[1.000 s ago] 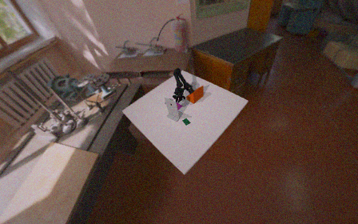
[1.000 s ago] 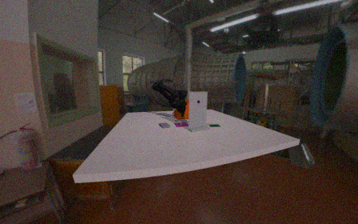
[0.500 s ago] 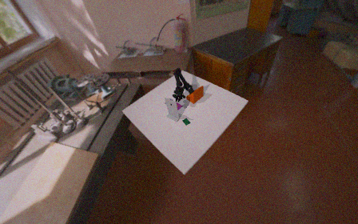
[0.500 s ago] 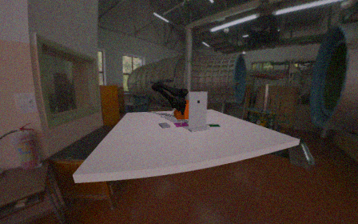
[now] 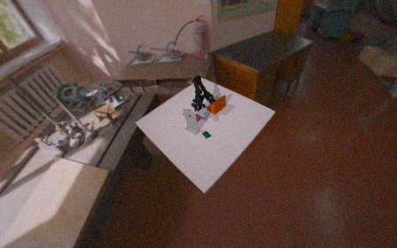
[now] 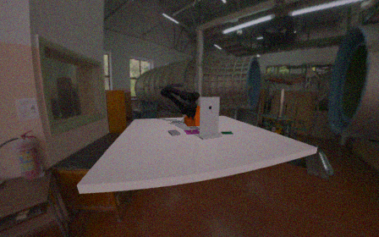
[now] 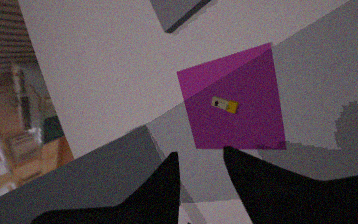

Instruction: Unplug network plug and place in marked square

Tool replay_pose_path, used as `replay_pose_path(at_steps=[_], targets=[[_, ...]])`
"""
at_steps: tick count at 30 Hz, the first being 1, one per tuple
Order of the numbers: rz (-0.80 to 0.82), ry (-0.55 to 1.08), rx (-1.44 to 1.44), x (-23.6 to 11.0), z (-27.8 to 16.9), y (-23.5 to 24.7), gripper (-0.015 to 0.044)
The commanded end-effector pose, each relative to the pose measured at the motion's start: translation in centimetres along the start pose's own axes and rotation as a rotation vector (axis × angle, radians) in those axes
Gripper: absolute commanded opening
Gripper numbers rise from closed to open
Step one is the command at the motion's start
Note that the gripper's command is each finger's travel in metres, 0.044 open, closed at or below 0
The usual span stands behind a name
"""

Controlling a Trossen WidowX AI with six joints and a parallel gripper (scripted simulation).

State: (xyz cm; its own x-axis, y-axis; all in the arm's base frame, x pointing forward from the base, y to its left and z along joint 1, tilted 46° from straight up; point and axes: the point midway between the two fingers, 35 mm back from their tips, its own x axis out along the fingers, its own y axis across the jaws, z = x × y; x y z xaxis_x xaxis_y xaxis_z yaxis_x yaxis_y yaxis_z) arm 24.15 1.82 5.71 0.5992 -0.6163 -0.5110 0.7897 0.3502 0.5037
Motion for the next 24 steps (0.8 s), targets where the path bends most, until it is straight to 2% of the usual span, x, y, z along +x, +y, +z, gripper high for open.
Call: replay_pose_path(at_steps=[1, 11, 24], targets=[[0.010, -0.005, 0.009, -0.5, 0.2, 0.5, 0.0156], [0.005, -0.004, -0.001, -1.0, 0.2, 0.5, 0.0156], [0.002, 0.006, 0.001, -3.6, -0.1, 2.7, 0.0156]])
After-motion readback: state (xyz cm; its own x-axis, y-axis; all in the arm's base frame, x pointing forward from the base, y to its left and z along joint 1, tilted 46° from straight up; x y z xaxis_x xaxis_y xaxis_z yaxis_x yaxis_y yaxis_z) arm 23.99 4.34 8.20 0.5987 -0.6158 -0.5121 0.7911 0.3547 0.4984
